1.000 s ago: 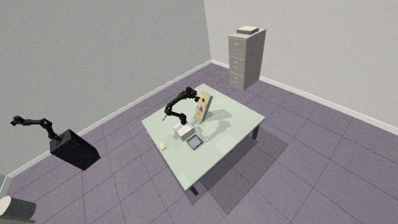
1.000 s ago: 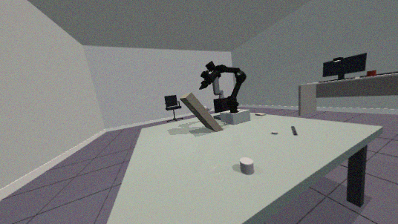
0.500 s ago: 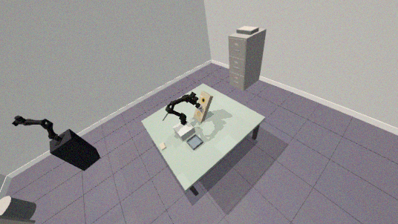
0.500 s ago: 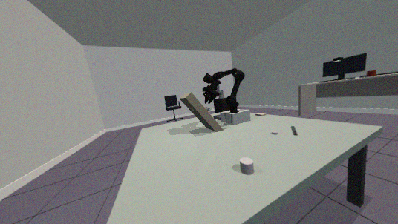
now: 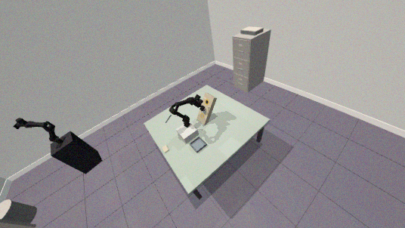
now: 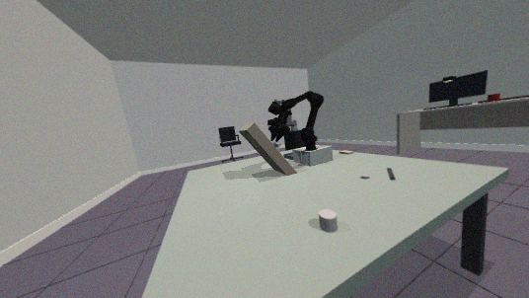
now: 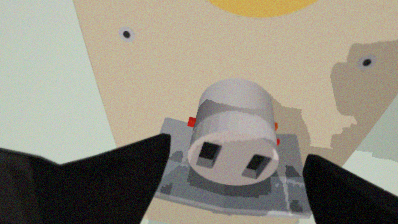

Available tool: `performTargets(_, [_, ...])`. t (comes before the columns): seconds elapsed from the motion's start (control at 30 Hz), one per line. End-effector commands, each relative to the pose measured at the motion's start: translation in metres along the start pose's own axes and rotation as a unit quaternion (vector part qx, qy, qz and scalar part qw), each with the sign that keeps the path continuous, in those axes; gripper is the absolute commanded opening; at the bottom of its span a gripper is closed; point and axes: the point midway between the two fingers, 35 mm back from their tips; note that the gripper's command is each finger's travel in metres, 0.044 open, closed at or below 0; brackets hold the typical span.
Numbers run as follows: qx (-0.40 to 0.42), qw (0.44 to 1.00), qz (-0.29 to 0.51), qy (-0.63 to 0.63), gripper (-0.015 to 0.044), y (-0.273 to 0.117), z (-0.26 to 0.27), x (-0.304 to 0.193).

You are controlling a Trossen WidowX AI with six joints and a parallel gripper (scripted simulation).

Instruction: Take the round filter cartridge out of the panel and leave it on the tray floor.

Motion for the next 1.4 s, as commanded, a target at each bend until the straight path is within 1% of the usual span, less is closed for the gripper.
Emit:
performTargets(0.0, [0.003,1.0,0.004,-0.002,0.0305,0.009,0.001,-0.003])
performTargets(0.33, [0.003,1.0,0.004,-0.002,0.0305,0.024,0.001,-0.004])
performTargets(0.5, [0.003,1.0,0.004,-0.002,0.0305,0.025,0.001,-0.004])
performTargets(1.1, [0.0,1.0,0.001,0.0,0.0185,0.022,0.0,-0.002])
performTargets(1.33, [0.0,1.0,0.001,0.0,0.0001,0.019,-0.001,0.006])
performTargets(1.37, [0.001,1.0,0.001,0.0,0.0,0.017,-0.001,0.009])
Point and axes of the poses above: the point midway between the two fingers, 35 mm back from their tips, its own y axis out along the fingers, its own z axis across the jaws, x = y × z, and after that the axes turned 9 degrees about -y, right-handed
